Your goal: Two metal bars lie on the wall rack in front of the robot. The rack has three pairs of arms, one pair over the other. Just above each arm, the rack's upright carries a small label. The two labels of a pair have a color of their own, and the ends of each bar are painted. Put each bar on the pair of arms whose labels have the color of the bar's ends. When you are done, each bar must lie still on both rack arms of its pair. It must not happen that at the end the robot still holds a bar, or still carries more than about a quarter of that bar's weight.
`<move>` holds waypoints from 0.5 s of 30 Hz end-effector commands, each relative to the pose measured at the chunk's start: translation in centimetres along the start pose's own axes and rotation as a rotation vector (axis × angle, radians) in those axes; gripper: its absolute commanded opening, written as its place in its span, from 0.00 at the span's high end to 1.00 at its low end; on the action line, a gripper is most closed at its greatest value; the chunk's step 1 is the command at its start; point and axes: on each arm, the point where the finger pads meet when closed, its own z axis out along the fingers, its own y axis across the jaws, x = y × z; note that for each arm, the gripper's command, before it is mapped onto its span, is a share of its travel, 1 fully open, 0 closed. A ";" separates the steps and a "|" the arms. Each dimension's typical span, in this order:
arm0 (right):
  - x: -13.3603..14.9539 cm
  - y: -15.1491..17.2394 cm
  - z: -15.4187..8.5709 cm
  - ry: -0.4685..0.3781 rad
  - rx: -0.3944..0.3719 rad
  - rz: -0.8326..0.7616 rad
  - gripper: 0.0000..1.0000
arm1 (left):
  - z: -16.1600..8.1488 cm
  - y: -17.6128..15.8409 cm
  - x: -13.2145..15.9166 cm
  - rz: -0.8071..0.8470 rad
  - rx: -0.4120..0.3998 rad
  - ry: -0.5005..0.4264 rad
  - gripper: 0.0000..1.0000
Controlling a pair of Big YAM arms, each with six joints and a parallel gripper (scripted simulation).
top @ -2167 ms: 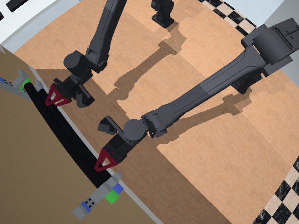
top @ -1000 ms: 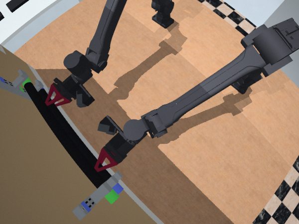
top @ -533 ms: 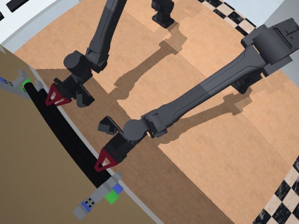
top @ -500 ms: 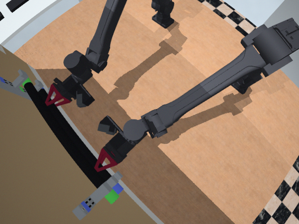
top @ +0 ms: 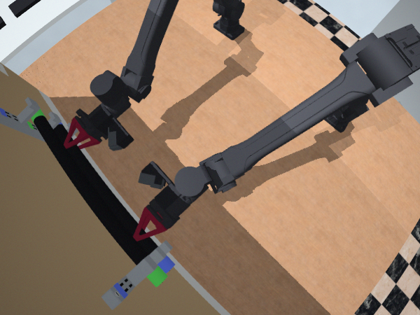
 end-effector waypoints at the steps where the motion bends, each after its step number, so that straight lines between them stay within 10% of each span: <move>1: 0.7 -2.0 -0.5 0.013 0.038 0.029 1.00 | -0.2 2.3 0.4 -0.014 -0.041 0.009 1.00; 15: 0.8 -2.0 -1.4 0.013 0.038 0.029 1.00 | -0.4 2.3 0.4 -0.014 -0.041 0.009 1.00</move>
